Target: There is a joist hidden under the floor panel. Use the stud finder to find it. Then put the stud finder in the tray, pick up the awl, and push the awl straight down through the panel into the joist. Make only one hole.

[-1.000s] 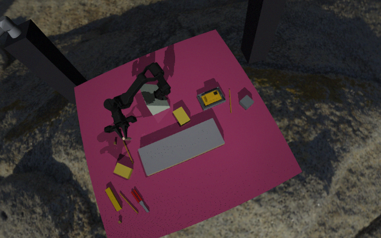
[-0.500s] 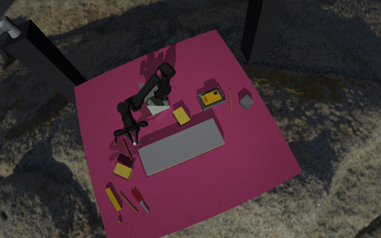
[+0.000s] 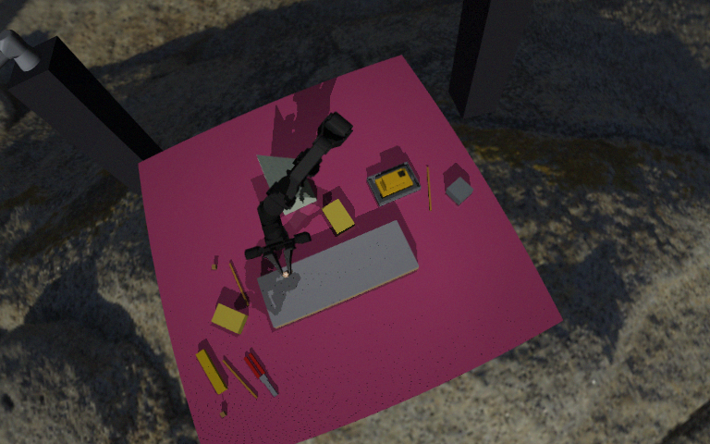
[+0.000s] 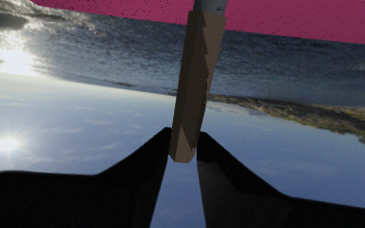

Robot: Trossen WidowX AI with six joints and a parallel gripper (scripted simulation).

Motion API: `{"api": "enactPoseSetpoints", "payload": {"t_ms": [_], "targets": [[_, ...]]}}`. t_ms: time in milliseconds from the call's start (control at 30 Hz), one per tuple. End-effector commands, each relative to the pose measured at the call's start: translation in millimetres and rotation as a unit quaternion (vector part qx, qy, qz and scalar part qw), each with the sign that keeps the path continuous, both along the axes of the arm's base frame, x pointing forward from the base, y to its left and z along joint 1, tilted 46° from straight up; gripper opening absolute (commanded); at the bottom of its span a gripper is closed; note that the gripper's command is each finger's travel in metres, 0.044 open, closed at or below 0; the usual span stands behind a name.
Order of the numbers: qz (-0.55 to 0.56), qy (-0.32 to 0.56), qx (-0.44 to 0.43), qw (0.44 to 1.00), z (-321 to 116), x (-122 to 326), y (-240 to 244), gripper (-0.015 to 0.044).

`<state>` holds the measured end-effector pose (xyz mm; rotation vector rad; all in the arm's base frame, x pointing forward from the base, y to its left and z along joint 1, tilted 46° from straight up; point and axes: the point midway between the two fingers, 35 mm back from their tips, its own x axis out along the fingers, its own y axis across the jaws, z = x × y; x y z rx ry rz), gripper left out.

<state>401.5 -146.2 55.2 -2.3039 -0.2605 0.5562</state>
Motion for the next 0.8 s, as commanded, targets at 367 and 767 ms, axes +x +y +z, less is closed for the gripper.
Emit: {"api": "enactPoseSetpoints", "payload": {"t_ms": [367, 767], "targets": [[-0.001, -0.017, -0.013, 1.0, 55, 10, 85, 0.0], [-0.001, -0.048, -0.003, 0.999, 96, -3, 149, 0.0]]}}
